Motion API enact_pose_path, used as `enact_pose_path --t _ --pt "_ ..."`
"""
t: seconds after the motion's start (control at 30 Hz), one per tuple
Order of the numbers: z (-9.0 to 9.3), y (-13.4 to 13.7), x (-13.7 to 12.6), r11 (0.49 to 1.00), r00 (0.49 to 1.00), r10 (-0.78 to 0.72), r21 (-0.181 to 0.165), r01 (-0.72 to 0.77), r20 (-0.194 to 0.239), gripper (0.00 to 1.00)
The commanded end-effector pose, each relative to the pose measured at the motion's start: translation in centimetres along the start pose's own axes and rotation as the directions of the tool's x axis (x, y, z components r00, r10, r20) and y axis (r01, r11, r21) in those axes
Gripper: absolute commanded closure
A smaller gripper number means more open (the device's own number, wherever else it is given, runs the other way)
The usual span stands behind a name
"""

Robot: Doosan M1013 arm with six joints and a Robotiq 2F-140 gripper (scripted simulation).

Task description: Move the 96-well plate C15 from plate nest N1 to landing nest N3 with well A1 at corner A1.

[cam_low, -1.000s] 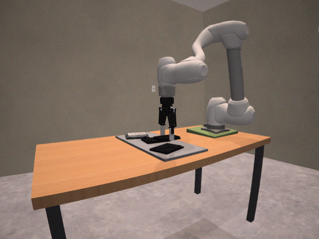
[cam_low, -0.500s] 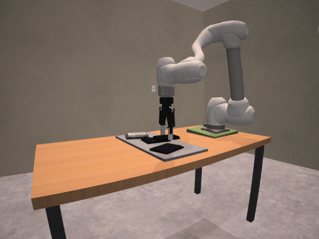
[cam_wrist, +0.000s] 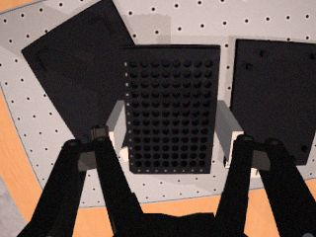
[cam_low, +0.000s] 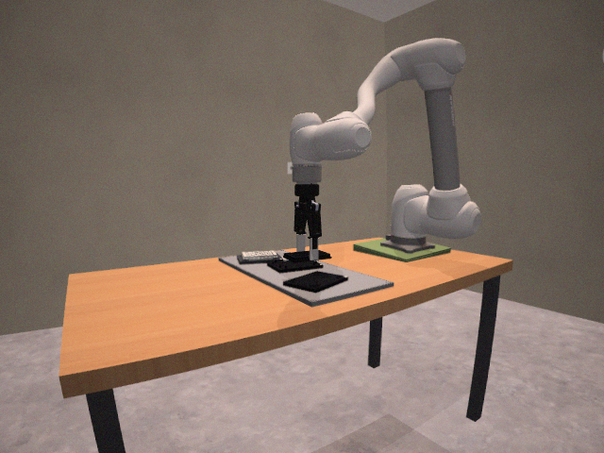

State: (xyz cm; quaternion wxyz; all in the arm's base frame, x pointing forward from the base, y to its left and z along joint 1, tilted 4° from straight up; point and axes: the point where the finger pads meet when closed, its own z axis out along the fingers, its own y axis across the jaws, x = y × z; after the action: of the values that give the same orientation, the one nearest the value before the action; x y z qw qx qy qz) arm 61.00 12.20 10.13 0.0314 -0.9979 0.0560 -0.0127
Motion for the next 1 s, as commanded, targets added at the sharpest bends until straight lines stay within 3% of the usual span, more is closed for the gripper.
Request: enact_pose_path --t 0.0,0.5,0.97 --pt "0.0 0.7 -0.1 1.000 1.000 0.000 0.001 0.000 0.000 1.00" --pt "0.0 10.5 -1.3 1.000 1.000 0.000 0.001 0.000 0.000 1.00" --pt "0.0 13.4 -1.7 1.000 1.000 0.000 0.001 0.000 0.000 1.00"
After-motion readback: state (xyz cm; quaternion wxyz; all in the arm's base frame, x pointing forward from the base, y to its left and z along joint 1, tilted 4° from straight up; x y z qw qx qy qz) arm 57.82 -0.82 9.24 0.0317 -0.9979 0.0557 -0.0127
